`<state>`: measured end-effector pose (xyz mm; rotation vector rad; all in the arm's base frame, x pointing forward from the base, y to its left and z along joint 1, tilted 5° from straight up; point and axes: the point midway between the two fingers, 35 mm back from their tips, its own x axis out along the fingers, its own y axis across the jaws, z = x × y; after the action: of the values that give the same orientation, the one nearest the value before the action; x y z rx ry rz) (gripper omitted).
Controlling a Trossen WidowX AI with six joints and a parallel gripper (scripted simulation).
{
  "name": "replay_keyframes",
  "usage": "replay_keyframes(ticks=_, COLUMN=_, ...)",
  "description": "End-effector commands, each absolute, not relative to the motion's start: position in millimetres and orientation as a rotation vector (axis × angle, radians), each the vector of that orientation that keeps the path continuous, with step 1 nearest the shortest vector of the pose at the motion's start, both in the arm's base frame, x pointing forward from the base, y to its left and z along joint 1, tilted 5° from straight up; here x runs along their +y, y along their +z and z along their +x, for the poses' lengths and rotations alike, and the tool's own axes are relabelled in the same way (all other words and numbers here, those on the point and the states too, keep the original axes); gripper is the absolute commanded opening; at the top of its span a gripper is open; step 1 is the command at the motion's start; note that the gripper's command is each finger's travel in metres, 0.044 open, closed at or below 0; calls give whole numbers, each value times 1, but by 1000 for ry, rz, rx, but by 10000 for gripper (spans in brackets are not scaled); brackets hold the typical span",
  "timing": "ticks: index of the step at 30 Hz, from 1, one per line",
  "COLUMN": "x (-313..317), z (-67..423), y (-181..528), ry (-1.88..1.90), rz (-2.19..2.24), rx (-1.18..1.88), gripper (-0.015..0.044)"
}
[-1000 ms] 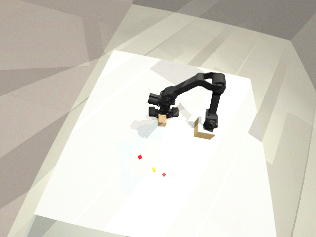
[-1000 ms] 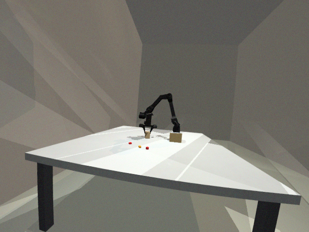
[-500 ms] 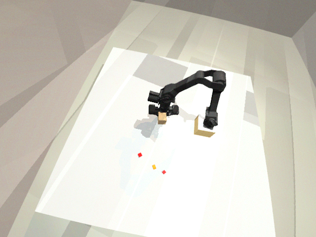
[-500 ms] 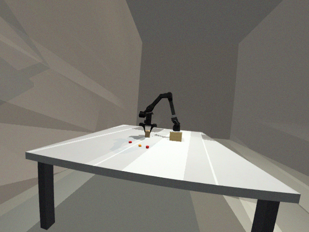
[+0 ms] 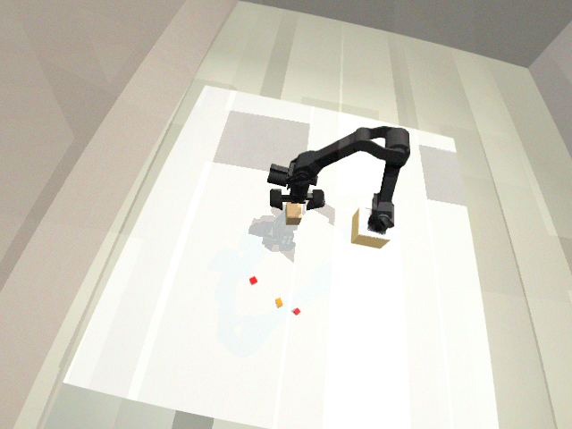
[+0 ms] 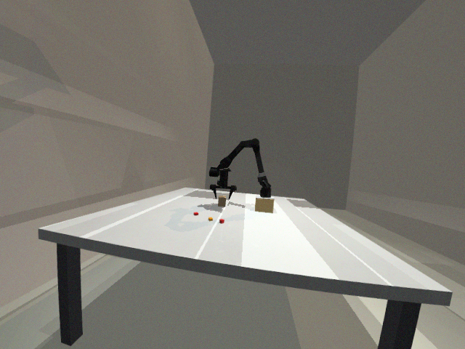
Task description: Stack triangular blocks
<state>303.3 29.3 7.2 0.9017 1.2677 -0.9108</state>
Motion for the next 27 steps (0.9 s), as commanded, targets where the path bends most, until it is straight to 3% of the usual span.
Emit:
replay_keyframes(ticks=1, x=32, z=308, y=41, ry=-901, rz=910, rx=1255, gripper=440)
replay_keyframes(ticks=6, x=36, z=297, y=111, ry=-901, rz=910, rx=1255, gripper=440)
replay_keyframes(ticks=27, x=36, z=301, y=112, ry=-881, rz=921, rx=1237, gripper=440)
